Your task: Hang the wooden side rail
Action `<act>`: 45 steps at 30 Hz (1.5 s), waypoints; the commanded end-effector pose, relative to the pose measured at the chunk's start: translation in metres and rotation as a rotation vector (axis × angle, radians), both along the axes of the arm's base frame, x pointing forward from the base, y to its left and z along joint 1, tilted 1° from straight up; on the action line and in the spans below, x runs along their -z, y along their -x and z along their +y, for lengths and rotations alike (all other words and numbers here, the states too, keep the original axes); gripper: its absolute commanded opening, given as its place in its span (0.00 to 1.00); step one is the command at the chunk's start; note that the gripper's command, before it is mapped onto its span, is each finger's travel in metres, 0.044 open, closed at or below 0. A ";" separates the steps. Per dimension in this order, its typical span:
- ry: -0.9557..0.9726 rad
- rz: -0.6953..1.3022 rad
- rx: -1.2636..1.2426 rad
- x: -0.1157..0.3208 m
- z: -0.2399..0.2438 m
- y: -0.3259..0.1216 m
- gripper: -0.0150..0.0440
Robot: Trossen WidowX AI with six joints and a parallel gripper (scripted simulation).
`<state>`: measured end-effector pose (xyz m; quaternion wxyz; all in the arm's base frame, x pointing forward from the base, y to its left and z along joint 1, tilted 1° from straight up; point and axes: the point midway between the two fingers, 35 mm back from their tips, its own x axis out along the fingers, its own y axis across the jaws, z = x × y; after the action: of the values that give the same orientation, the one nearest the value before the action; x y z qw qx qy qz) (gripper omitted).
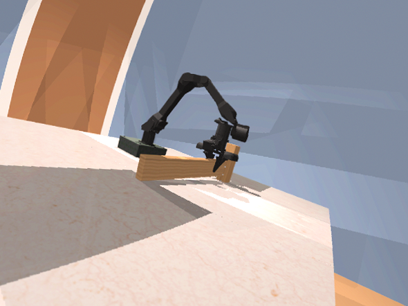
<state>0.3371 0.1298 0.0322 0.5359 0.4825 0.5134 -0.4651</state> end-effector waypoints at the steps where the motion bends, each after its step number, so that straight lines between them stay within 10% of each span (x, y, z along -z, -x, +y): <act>1: -0.004 -0.005 0.004 0.000 0.002 -0.001 0.25; 45: -0.005 -0.005 0.004 -0.003 0.005 -0.001 0.25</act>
<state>0.3369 0.1337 0.0325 0.5357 0.4827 0.5135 -0.4652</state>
